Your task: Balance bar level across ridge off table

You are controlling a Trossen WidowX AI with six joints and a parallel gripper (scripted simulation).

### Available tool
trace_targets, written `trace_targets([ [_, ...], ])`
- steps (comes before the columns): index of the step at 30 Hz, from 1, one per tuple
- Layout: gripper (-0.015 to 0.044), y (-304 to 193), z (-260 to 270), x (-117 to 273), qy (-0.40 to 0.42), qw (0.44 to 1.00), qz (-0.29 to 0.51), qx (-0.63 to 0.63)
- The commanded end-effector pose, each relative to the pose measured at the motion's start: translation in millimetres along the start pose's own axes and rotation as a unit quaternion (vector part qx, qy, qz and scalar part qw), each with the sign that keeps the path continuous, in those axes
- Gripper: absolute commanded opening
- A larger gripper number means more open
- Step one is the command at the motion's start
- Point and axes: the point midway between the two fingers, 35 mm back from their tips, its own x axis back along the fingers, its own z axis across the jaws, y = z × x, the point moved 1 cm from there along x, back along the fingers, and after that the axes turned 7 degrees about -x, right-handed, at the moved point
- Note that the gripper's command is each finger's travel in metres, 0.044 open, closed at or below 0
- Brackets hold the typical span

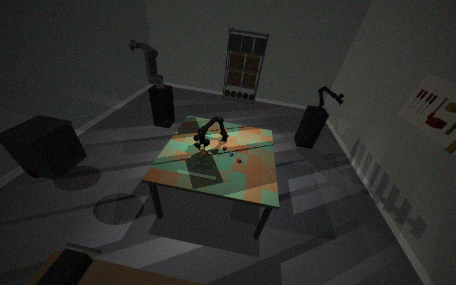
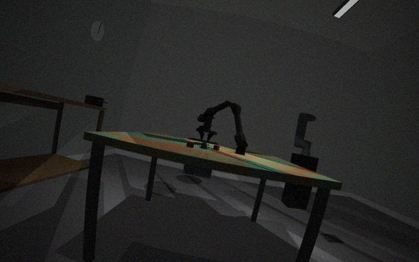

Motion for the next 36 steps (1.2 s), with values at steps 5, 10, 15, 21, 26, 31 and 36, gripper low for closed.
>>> trace_targets([
  [5, 0.0315, 0.4, 1.0, -14.2, 0.004, 1.000, -0.001, -0.002],
  [10, 0.0315, 0.4, 1.2, -22.4, 0.004, 1.000, -0.001, -0.002],
  [15, 0.0315, 0.4, 1.4, -26.4, 0.004, 1.000, -0.001, -0.002],
  [21, 0.0315, 0.4, 1.4, -26.4, 0.004, 1.000, -0.001, -0.002],
  [26, 0.0315, 0.4, 1.4, -26.4, 0.004, 1.000, -0.001, -0.002],
  [31, 0.0289, -0.1, 1.4, -24.9, 0.003, 1.000, 0.000, 0.000],
  [36, 0.0157, -0.1, 1.4, -24.9, 0.003, 1.000, 0.000, 0.000],
])
